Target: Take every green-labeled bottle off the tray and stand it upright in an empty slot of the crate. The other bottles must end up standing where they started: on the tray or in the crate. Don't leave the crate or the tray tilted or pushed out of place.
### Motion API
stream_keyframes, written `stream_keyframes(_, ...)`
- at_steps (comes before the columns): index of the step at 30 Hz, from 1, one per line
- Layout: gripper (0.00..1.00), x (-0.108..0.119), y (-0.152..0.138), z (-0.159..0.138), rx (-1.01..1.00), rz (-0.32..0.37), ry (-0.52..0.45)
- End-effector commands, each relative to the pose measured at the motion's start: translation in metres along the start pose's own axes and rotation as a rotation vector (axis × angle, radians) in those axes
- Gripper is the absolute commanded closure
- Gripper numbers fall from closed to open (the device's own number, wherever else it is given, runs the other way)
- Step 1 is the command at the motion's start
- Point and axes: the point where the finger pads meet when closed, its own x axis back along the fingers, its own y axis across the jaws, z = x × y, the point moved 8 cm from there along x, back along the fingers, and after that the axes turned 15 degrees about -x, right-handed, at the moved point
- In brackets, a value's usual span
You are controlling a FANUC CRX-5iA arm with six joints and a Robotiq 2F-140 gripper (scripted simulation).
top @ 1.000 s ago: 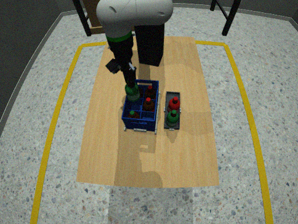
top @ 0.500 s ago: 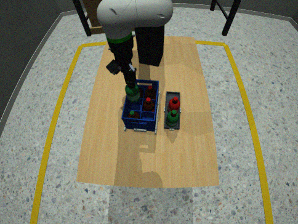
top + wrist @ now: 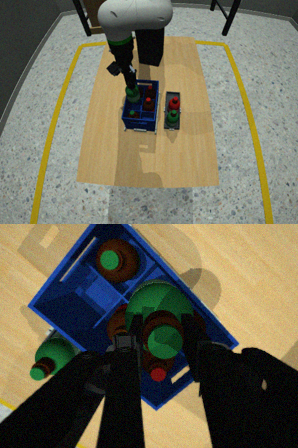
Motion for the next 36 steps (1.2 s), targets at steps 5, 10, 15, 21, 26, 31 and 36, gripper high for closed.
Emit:
stream_keyframes(5,0.90,-0.005,-0.001,0.000,0.000,0.001,0.001)
stream_keyframes(10,0.90,-0.009,-0.001,0.000,0.000,0.001,0.001)
stream_keyframes(15,0.90,-0.012,-0.001,0.000,0.000,0.001,0.001)
stream_keyframes(21,0.90,-0.019,-0.001,0.000,0.000,0.001,0.001)
stream_keyframes(26,0.90,-0.024,-0.001,0.000,0.000,0.001,0.001)
stream_keyframes(31,0.90,-0.029,-0.001,0.001,0.000,0.001,0.001)
stream_keyframes(36,0.90,-0.033,-0.001,0.001,0.000,0.001,0.001)
